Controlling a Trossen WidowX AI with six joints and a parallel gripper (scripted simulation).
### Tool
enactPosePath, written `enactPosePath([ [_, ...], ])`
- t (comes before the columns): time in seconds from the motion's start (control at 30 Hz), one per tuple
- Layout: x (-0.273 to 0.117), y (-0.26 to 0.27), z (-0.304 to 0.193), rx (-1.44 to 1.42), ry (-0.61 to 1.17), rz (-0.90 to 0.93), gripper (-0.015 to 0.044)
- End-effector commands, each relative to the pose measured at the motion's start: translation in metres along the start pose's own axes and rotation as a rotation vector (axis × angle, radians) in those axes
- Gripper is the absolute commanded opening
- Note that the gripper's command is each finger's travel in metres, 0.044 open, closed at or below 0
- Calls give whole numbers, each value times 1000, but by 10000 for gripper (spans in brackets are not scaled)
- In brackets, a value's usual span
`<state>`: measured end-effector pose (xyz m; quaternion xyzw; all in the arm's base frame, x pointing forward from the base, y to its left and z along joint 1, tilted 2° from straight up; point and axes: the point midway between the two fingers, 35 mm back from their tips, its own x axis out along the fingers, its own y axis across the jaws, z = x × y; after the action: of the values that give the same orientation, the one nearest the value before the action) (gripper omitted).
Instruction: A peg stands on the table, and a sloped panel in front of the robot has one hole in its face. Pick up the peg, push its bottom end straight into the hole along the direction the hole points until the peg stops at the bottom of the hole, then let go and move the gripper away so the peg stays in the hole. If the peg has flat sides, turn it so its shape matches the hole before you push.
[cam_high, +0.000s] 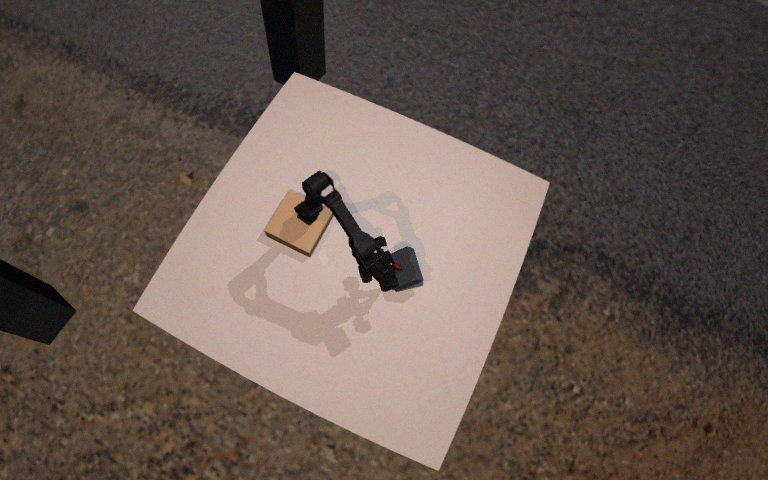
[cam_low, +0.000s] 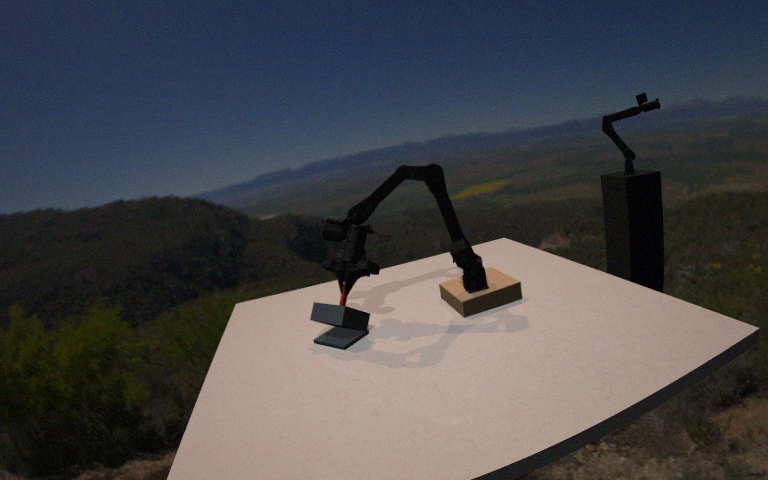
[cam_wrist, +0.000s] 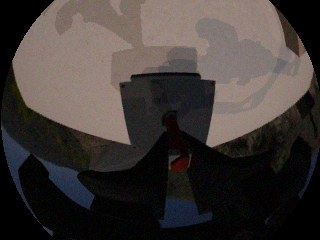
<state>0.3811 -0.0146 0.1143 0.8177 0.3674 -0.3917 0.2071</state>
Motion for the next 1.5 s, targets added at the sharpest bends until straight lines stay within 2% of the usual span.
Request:
enactPosePath([
  [0.0, 3, 1, 1, 3, -4, 3, 0],
  [1.47, 25, 1, 1, 3, -3, 3, 0],
])
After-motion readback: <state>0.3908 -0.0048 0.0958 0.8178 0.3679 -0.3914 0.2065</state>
